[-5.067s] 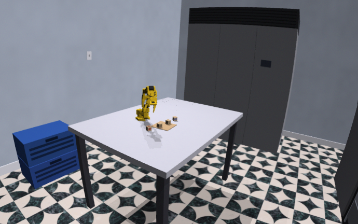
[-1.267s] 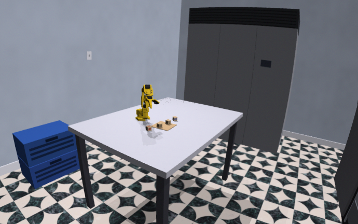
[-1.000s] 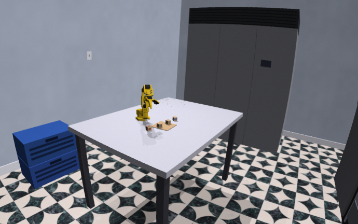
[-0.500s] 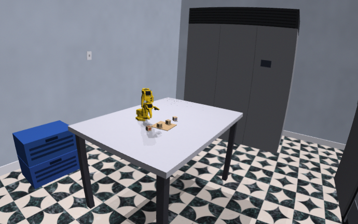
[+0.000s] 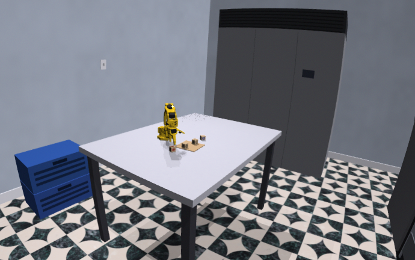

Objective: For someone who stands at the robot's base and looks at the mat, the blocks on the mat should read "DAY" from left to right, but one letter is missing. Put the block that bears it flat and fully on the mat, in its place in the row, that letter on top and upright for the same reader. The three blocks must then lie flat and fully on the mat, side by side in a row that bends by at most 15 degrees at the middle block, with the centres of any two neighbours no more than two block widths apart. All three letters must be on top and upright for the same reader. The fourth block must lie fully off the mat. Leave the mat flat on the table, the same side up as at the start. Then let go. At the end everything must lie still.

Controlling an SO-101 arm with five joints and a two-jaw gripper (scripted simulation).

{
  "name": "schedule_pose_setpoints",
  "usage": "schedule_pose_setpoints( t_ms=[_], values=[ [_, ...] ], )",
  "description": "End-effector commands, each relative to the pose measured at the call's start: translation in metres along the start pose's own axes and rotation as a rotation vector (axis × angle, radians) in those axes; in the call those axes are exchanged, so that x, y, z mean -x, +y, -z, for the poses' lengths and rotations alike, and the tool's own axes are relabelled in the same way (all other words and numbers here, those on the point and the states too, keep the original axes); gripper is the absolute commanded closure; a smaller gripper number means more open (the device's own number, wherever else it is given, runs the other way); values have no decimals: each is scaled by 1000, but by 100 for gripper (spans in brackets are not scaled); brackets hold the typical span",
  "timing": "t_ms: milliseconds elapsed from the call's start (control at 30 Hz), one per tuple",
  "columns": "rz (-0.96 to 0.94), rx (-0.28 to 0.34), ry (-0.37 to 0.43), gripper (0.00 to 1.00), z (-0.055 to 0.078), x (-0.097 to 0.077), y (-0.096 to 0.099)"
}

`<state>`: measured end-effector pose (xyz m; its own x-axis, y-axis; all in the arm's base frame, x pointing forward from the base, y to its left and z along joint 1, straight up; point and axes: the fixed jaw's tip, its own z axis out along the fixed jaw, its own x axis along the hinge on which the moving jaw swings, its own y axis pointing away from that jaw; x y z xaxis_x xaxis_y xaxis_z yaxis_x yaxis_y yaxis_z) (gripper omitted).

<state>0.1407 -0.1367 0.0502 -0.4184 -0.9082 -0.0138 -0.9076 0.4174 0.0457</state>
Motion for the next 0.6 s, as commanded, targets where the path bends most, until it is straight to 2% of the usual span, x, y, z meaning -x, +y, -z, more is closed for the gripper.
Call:
schedule_pose_setpoints(
  t_ms=[0, 500, 533, 567],
  values=[
    [0, -46, 14, 65, 7, -2, -5],
    [0, -46, 14, 65, 7, -2, -5],
    [0, -93, 30, 65, 15, -4, -9],
    [0, -93, 30, 65, 15, -4, -9]
  ],
)
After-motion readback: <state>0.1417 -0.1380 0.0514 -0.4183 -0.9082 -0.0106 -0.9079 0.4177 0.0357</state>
